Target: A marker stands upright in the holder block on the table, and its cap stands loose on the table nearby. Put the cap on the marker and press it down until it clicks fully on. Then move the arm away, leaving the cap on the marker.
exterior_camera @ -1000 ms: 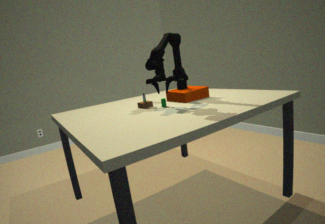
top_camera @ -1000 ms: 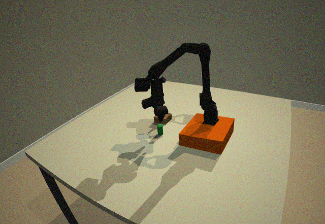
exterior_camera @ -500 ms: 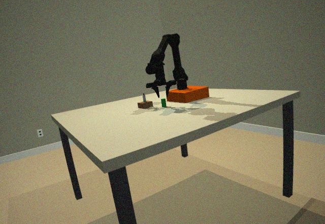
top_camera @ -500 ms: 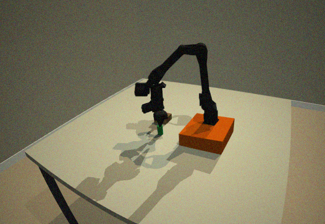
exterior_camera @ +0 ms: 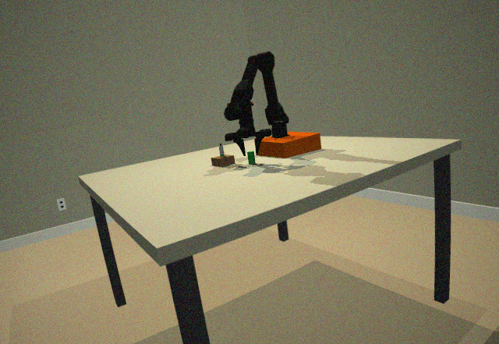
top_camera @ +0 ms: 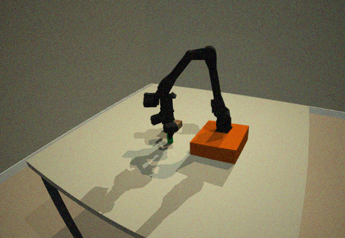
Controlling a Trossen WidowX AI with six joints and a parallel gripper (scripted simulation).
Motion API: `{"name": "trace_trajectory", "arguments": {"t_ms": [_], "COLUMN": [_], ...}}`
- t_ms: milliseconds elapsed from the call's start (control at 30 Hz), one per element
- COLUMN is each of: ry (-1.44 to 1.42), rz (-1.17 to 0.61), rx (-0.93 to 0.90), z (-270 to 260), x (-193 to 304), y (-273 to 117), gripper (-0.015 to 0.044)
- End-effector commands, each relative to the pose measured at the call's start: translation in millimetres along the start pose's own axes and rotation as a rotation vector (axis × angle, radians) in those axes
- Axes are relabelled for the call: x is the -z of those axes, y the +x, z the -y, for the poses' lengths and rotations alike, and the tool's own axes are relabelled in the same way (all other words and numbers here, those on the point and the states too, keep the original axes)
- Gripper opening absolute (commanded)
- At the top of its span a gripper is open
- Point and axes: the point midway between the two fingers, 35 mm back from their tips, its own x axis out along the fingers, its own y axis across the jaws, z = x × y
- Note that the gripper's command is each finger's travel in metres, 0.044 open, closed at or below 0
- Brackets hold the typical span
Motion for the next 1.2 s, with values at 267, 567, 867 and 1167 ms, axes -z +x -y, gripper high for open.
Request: {"name": "trace_trajectory", "arguments": {"t_ms": [267,567,867,1167], "ry": [-0.004,-0.004,0.006,0.011], "rz": [-0.004,-0.004,-0.004,-0.004], "rx": [0.004,0.004,0.007,0.009], "z": [0,0,0,1], "x": [2,3,2,0], "y": [20,22,21,-4], "gripper": [0.0244,0.0126,0.0027,0.0000]}}
